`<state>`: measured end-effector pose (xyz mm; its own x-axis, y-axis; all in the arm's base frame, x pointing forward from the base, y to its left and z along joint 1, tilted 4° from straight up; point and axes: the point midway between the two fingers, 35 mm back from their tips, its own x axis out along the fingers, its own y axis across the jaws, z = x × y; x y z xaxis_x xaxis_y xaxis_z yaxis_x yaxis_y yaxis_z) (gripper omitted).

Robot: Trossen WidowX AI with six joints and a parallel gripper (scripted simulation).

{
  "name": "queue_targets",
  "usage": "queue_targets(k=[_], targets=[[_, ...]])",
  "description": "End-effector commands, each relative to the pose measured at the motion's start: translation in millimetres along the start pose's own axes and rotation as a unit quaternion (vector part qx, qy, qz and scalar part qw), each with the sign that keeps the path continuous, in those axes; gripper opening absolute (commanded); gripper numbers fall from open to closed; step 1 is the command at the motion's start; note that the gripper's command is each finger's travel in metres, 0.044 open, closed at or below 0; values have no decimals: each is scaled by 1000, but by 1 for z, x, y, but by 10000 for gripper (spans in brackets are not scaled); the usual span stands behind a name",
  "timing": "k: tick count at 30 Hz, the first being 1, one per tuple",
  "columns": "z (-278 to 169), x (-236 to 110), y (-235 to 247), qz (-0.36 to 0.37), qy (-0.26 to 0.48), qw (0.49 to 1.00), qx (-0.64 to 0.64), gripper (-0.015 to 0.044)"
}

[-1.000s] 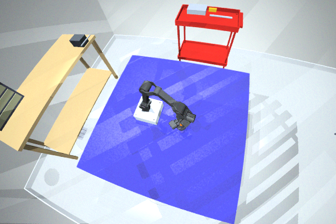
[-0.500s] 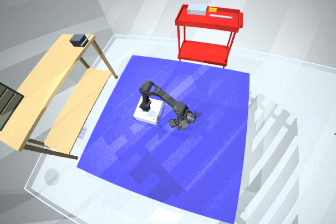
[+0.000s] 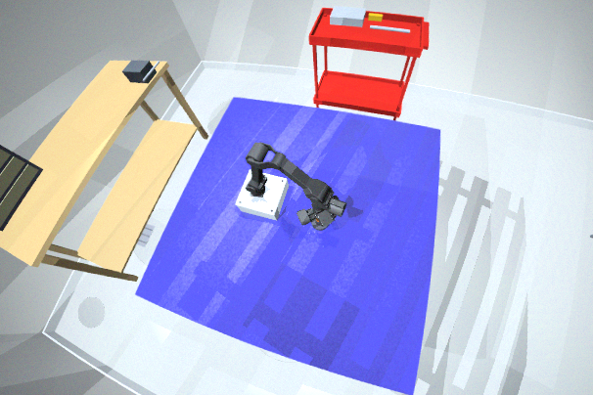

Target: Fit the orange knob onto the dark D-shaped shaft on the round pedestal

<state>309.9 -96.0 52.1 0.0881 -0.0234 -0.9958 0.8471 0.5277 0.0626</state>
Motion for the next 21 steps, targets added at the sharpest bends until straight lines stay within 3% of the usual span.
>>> queue_targets(k=[1,11,21], targets=[[0,0,0,0,-1,1000,2,0],[1,-5,0,0,-1,1000,6,0],[0,-1,0,0,-1,994,106,0]])
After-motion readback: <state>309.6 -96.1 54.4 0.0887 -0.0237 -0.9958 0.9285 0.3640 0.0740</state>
